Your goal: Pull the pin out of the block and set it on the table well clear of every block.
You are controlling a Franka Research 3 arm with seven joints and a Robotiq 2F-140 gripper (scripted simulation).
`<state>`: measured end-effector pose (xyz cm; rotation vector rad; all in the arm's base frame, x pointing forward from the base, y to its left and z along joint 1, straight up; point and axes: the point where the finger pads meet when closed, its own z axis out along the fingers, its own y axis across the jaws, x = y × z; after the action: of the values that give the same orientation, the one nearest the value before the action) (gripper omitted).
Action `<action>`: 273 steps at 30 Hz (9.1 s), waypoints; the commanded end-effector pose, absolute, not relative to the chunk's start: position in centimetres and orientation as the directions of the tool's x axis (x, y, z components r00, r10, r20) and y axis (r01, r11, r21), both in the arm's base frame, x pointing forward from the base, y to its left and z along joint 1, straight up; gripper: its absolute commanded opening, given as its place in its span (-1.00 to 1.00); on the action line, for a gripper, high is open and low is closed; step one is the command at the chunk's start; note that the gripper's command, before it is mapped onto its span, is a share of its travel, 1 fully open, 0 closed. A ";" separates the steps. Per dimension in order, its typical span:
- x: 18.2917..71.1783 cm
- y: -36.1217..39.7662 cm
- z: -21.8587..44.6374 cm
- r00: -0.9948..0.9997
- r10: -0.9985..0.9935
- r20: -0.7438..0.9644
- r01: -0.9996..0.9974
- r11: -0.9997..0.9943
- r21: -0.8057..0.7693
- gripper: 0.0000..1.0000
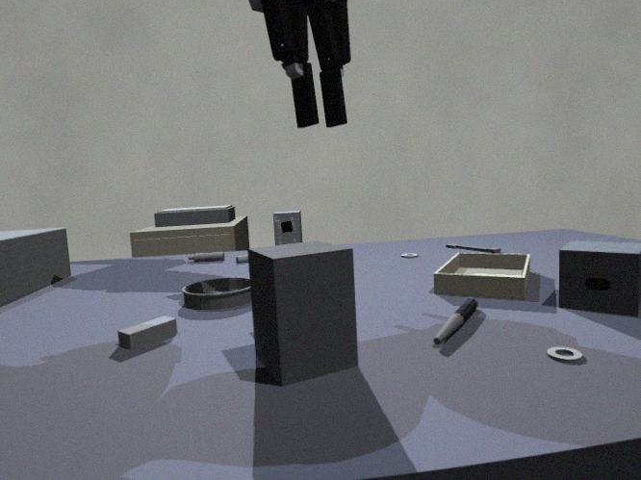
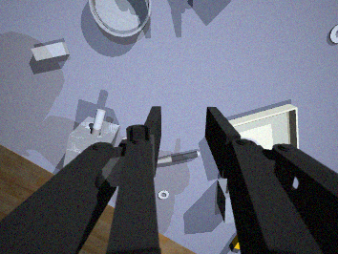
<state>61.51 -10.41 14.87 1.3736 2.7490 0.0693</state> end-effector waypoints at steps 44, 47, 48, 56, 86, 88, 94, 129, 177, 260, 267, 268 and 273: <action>65.5 1.3 26.2 -0.911 0.333 -0.242 0.312 0.942 0.121 -0.33; 65.5 1.3 26.2 -0.911 0.333 -0.242 0.312 0.942 0.121 -0.33; 65.5 1.3 26.2 -0.911 0.333 -0.242 0.312 0.942 0.121 -0.33; 65.5 1.3 26.2 -0.911 0.333 -0.242 0.312 0.942 0.122 -0.33; 65.3 0.5 25.9 -0.905 0.357 -0.231 0.336 0.933 0.126 -0.33; 65.2 0.3 25.9 -0.904 0.361 -0.229 0.340 0.932 0.126 -0.33; 65.1 -0.1 25.7 -0.900 0.374 -0.223 0.353 0.927 0.128 -0.33; 63.8 -3.5 23.9 -0.865 0.475 -0.161 0.457 0.879 0.136 -0.33; 60.1 -8.0 18.9 -0.792 0.610 -0.011 0.606 0.789 0.098 -0.33; 58.3 -3.5 14.8 -0.848 0.522 0.090 0.526 0.850 0.021 -0.33; 58.8 -2.5 15.2 -0.863 0.499 0.078 0.503 0.864 0.025 -0.33; 58.8 -2.4 15.2 -0.865 0.496 0.076 0.499 0.866 0.026 -0.33; 59.1 -2.0 15.4 -0.871 0.486 0.069 0.489 0.872 0.028 -0.33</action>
<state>58.75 -2.19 15.17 0.8423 3.0988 0.0745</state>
